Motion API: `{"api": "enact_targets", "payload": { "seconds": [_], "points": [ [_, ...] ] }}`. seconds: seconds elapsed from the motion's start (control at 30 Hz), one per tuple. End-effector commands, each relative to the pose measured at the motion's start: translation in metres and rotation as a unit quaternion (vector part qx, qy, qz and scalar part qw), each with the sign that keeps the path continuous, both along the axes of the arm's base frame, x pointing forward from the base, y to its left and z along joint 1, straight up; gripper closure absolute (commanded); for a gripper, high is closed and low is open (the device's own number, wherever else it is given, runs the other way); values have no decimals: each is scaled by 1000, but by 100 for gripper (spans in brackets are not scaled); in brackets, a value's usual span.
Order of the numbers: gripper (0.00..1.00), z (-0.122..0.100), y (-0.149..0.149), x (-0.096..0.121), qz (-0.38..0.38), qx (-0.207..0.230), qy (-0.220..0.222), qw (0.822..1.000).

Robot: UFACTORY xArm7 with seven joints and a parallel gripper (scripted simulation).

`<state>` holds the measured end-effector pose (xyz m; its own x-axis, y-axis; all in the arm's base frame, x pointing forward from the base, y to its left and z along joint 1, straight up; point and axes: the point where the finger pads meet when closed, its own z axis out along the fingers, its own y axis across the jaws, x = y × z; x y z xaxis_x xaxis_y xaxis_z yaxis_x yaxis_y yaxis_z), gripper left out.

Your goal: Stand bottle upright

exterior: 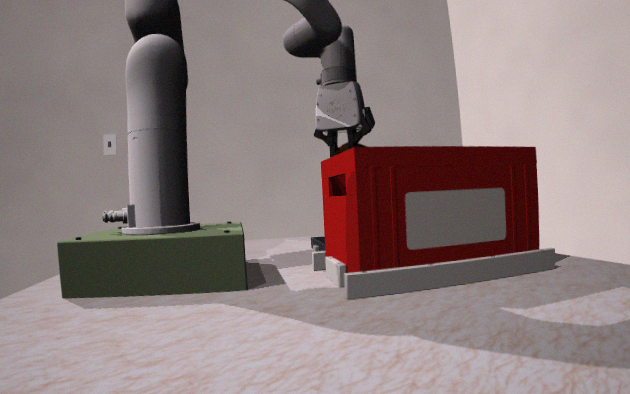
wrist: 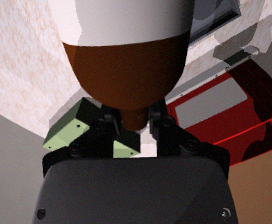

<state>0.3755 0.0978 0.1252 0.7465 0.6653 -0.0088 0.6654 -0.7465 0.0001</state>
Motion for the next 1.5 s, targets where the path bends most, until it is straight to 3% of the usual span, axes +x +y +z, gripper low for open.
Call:
{"api": "enact_targets", "payload": {
  "seconds": [0.0,0.6,1.47],
  "points": [
    [100,2,0,1,15,1,-2,1000],
    [100,2,0,1,120,1,-2,993],
    [100,2,0,1,140,1,-1,990]
  ]
}}
